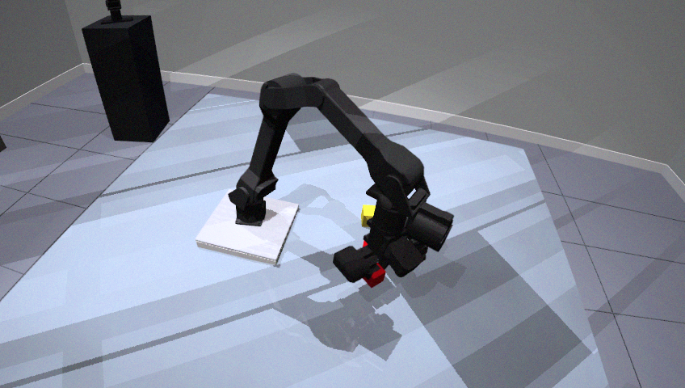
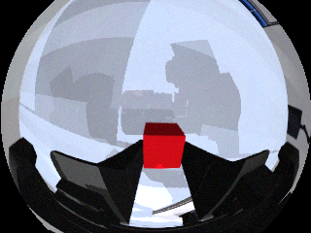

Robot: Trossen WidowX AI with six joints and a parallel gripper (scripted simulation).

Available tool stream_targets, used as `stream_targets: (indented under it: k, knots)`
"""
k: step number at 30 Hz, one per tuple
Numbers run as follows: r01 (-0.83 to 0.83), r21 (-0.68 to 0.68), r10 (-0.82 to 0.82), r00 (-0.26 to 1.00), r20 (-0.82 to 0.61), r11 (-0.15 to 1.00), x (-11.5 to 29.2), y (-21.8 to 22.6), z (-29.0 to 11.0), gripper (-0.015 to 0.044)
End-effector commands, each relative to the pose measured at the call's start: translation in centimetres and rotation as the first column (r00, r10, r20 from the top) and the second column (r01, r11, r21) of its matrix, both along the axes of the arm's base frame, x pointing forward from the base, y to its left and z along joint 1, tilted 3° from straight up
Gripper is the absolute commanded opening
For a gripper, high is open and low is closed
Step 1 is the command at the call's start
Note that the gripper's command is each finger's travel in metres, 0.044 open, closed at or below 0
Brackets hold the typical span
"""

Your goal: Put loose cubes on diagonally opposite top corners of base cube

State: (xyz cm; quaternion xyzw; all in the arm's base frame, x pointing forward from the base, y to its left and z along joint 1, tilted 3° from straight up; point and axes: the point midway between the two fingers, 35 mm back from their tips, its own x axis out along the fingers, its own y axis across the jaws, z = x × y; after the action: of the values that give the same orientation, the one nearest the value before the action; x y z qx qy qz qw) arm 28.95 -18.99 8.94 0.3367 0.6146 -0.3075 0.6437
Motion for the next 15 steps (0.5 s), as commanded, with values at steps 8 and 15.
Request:
stream_targets:
  k: [8,15]
  knots:
    - [-0.003,-0.002,0.003,1.0,0.008,1.0,-0.3,0.0,3.7,0.0105]
    - [-0.003,-0.002,0.003,1.0,0.008,1.0,-0.7,0.1,5.9,0.0105]
